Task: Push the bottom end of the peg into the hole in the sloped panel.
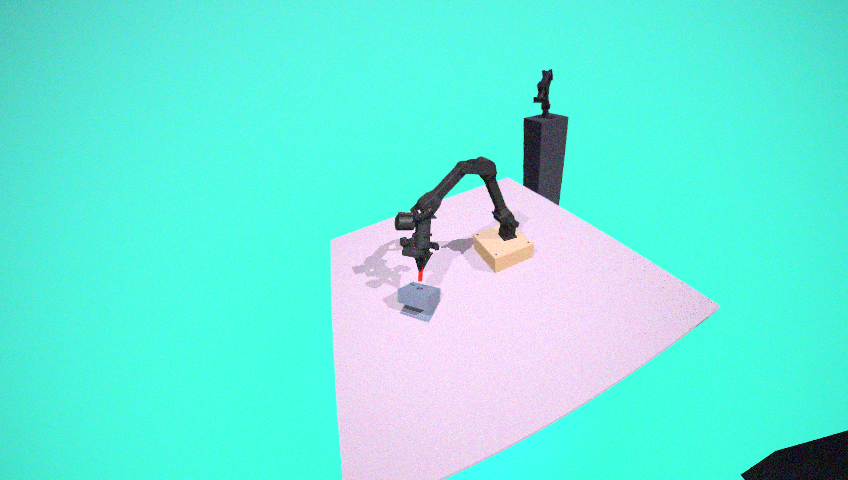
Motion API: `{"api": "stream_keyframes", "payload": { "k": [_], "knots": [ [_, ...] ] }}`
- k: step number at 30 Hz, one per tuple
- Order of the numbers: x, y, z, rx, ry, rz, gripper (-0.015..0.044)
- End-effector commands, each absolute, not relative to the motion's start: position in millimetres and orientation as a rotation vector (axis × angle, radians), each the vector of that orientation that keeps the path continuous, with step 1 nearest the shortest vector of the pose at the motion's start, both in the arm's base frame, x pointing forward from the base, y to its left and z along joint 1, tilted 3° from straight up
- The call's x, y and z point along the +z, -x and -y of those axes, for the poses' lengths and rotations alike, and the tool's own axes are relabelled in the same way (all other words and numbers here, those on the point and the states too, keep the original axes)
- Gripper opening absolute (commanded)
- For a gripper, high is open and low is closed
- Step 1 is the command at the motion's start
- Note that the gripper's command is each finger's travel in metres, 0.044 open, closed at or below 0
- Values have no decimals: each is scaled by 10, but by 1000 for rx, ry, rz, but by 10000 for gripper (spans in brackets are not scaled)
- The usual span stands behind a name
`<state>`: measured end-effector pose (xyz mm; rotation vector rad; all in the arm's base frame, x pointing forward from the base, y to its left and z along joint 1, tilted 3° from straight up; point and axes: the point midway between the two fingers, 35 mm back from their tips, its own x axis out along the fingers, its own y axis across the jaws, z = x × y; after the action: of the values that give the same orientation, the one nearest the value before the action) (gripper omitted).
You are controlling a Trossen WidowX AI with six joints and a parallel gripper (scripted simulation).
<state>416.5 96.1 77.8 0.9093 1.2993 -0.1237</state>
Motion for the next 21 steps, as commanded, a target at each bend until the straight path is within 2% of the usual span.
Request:
{"api": "stream_keyframes", "payload": {
  "k": [1, 21],
  "knots": [
    [761, -4178, -975, -121, -916, -1298, 0],
    [607, -4225, -1047, -117, -915, -1299, 0]
  ]
}}
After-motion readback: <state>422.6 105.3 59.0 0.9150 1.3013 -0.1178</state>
